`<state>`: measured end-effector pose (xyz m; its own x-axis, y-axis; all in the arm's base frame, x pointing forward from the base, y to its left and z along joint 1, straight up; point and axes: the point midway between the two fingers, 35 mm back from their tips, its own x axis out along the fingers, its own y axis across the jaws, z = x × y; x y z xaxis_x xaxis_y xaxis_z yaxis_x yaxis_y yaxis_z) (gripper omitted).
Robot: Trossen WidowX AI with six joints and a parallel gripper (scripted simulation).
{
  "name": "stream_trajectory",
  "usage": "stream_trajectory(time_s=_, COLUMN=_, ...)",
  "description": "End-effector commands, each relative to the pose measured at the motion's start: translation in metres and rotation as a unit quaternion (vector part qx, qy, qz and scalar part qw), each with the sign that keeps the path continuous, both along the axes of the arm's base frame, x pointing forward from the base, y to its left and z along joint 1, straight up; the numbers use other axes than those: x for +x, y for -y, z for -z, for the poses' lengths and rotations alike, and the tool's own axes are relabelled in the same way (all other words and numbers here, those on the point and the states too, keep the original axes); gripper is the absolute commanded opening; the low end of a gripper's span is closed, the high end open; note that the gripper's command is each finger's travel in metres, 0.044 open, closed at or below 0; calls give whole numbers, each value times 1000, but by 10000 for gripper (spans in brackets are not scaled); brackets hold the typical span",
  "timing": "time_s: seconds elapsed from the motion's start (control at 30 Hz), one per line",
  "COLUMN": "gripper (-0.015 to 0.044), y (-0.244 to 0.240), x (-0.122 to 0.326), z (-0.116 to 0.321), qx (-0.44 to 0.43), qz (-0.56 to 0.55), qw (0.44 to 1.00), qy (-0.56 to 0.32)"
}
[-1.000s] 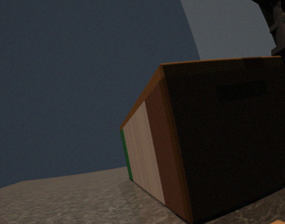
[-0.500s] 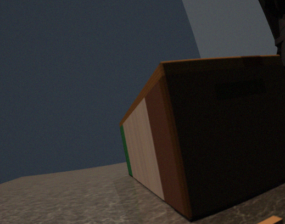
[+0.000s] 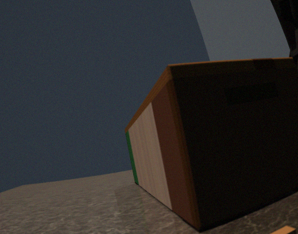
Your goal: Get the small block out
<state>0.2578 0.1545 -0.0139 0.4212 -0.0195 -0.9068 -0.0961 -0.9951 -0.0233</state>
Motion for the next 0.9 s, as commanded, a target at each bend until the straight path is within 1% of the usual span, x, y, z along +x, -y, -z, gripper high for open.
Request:
stream_trajectory(time_s=0.0, gripper=114, y=1, x=-1, z=3, qx=-4, qz=1, qw=1000, qy=-2)
stream_trajectory(time_s=0.03, gripper=107, y=1, x=-1, z=3, qx=-4, qz=1, qw=1000, qy=-2)
stream_trajectory(time_s=0.17, gripper=3, y=0, x=1, z=-12, qx=-3, qz=1, qw=1000, qy=-1)
stream_trajectory(time_s=0.43, gripper=0, y=0, x=0, z=-58, qx=0, qz=0, qw=1000, qy=0)
stream_trajectory(time_s=0.57, gripper=0, y=1, x=-1, z=-63, qx=0, qz=-2, qw=1000, qy=0)
stream_trajectory(time_s=0.87, gripper=0, y=12, x=-4, z=-97, qx=3, qz=-94, qw=996, qy=2)
